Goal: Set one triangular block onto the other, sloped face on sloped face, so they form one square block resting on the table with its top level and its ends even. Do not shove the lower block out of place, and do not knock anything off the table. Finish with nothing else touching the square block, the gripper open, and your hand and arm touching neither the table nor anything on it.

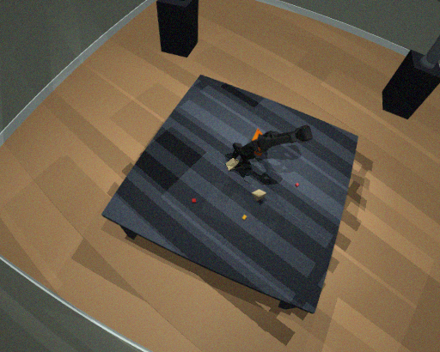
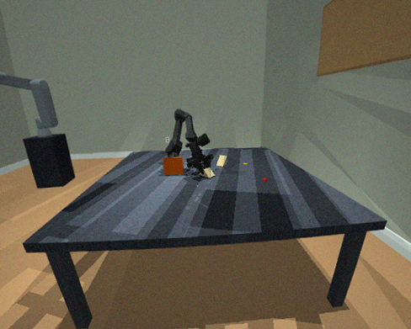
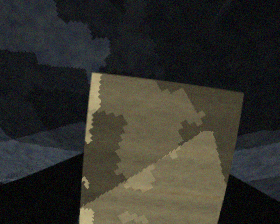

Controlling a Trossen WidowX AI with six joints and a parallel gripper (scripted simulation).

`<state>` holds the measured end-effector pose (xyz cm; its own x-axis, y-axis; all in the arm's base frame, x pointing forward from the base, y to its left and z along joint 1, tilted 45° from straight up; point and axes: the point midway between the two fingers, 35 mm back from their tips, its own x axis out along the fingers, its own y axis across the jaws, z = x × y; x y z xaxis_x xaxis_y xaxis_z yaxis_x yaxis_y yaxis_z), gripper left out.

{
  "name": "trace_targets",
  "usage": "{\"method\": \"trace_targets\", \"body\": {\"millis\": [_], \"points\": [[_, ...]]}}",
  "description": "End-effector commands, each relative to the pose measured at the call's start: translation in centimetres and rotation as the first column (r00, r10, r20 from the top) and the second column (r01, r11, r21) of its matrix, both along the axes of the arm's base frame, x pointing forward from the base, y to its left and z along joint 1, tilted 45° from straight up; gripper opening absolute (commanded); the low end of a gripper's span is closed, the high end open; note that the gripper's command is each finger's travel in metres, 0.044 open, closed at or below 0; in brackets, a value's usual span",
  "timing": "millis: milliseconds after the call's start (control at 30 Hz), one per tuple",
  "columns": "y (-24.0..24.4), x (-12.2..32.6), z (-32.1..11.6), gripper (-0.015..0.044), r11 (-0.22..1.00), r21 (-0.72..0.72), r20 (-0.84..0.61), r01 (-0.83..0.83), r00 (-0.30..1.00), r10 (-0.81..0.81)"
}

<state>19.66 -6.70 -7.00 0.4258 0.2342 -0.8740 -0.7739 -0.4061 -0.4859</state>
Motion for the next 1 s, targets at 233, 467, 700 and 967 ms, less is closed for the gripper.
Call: {"method": "trace_targets", "body": {"millis": [233,467,700,967], "points": [[-3.8,0.3,3.2,0.0,1.0,-0.011,0.01,0.0,1.0,0.0],[-5.8,-0.4,5.8,0.0,1.0,-0.01,0.012,0.001,1.0,-0.001],[-6.4,-0.7,6.8,0.0,1.0,-0.01,0.013,0.001,1.0,-0.001],[-6.4,-0.6,6.3,0.0,0.987,0.115,-0.073,0.113,0.992,-0.105]]}}
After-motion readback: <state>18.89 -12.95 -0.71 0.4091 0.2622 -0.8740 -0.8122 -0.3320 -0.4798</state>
